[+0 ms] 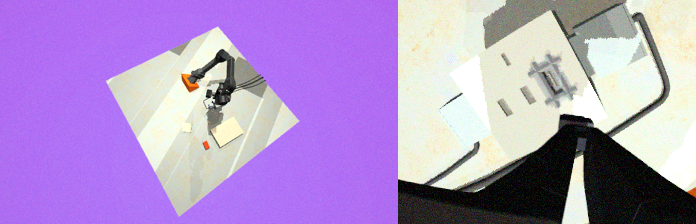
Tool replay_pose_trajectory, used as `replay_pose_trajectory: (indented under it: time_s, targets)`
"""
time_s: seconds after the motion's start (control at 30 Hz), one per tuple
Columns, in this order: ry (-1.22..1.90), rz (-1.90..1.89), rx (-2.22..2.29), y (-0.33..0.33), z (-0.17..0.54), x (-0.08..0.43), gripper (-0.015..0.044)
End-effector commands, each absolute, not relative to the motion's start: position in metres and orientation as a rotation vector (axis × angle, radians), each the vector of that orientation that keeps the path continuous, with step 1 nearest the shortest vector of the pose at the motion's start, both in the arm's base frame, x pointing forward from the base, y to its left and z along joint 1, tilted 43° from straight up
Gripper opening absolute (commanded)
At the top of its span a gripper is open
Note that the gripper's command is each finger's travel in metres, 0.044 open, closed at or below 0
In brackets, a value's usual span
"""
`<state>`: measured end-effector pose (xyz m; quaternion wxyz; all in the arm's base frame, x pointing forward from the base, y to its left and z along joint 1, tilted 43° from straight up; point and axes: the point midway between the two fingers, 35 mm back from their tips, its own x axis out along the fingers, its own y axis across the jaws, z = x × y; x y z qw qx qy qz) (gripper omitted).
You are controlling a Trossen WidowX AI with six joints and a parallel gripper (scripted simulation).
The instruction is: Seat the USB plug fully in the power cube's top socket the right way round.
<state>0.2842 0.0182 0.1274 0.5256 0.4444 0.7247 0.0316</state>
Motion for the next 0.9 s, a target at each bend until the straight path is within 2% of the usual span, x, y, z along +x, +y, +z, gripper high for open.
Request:
replay_pose_trajectory:
  time_s: [0.0,0.87]
  targets:
    - [1.711,0.163,0.987,0.0182,0.1274,0.284,0.0]
    - [1.491,0.694,0.476,0.0182,0.1274,0.284,0.0]
